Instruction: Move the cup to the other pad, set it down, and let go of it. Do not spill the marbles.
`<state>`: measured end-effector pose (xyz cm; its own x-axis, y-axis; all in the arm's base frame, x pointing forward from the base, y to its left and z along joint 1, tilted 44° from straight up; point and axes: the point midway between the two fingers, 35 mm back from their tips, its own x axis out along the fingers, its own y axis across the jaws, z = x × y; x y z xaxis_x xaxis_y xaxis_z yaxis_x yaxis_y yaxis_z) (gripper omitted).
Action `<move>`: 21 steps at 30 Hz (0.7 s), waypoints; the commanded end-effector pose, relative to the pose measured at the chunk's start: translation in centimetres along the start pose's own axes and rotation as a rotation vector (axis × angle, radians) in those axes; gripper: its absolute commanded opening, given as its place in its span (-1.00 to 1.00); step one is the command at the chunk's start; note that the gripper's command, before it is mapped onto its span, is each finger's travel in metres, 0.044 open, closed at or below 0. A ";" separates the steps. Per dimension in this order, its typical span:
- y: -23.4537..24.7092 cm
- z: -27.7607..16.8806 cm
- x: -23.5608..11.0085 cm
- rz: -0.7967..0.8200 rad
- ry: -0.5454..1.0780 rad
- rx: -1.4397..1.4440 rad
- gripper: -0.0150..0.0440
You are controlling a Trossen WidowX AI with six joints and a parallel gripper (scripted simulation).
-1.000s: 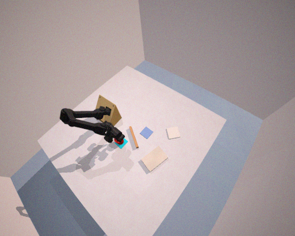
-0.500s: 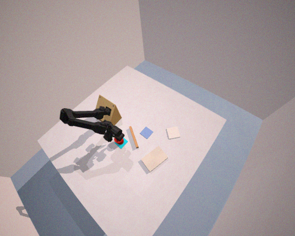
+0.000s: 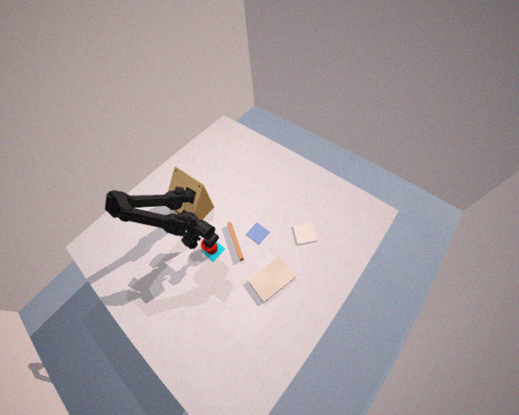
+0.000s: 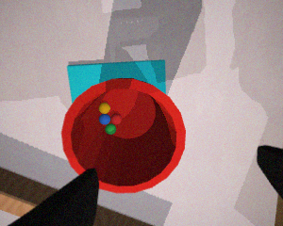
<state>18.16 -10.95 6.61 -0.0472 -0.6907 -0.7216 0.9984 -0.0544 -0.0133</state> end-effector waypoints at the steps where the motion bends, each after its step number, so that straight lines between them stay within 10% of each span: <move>1: 0.2 -0.1 -0.9 0.006 0.004 0.005 1.00; 21: 0.2 -0.1 -5.7 0.011 -0.008 0.004 1.00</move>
<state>18.70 -6.96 10.73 -0.0360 -0.6974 -0.7158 0.9986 -0.0523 0.0007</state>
